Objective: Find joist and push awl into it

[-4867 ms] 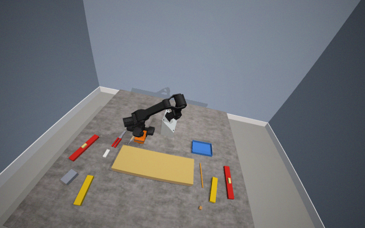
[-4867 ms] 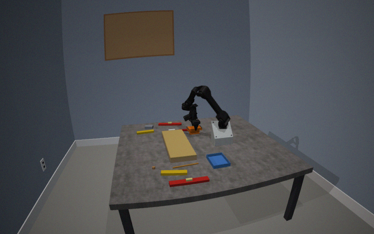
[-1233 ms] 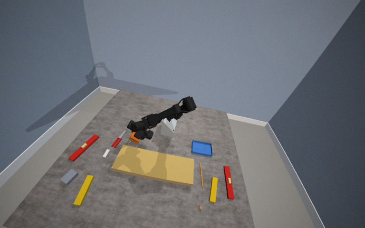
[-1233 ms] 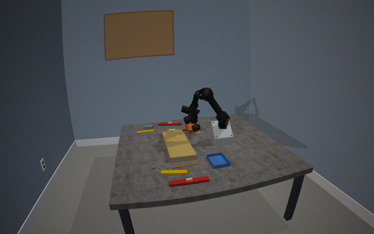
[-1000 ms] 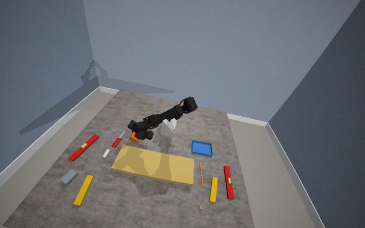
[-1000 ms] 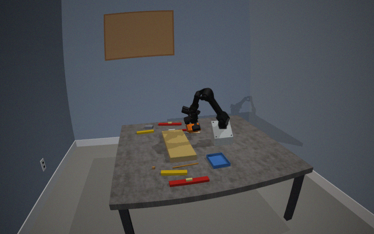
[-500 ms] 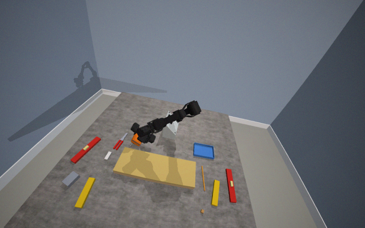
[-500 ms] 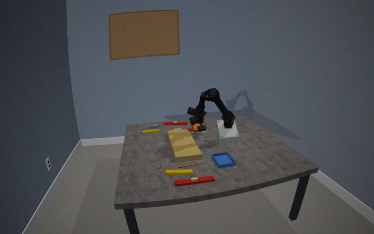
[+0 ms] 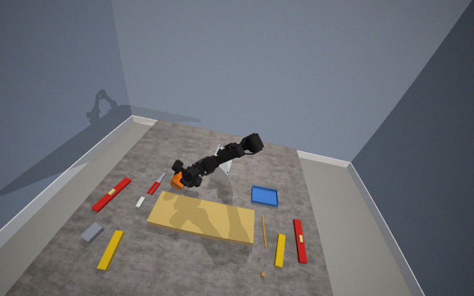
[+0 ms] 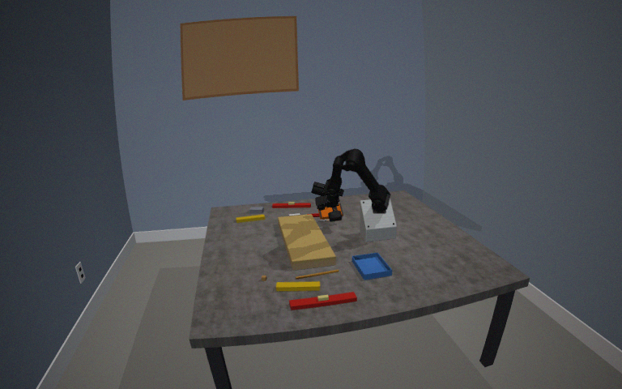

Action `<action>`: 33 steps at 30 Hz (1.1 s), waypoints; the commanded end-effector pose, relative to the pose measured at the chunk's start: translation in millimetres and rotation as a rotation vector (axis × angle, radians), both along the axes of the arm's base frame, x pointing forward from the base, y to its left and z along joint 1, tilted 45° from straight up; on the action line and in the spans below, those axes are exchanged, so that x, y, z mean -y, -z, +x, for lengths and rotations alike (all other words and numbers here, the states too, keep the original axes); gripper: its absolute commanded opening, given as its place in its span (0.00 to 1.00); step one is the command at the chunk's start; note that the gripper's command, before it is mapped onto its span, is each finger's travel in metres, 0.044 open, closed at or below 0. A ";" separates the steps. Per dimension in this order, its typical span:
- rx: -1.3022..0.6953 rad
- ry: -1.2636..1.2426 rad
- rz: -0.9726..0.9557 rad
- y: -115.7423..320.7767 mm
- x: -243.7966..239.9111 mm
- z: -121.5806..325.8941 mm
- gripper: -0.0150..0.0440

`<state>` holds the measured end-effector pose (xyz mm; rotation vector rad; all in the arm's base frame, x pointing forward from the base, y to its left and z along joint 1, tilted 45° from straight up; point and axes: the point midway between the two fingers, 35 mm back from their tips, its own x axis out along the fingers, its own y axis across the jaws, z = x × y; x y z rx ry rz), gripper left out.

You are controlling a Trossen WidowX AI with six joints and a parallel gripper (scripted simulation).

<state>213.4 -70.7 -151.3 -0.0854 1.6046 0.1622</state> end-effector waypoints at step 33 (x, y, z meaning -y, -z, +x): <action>0.039 0.013 -0.136 10.4 -16.6 -0.4 0.25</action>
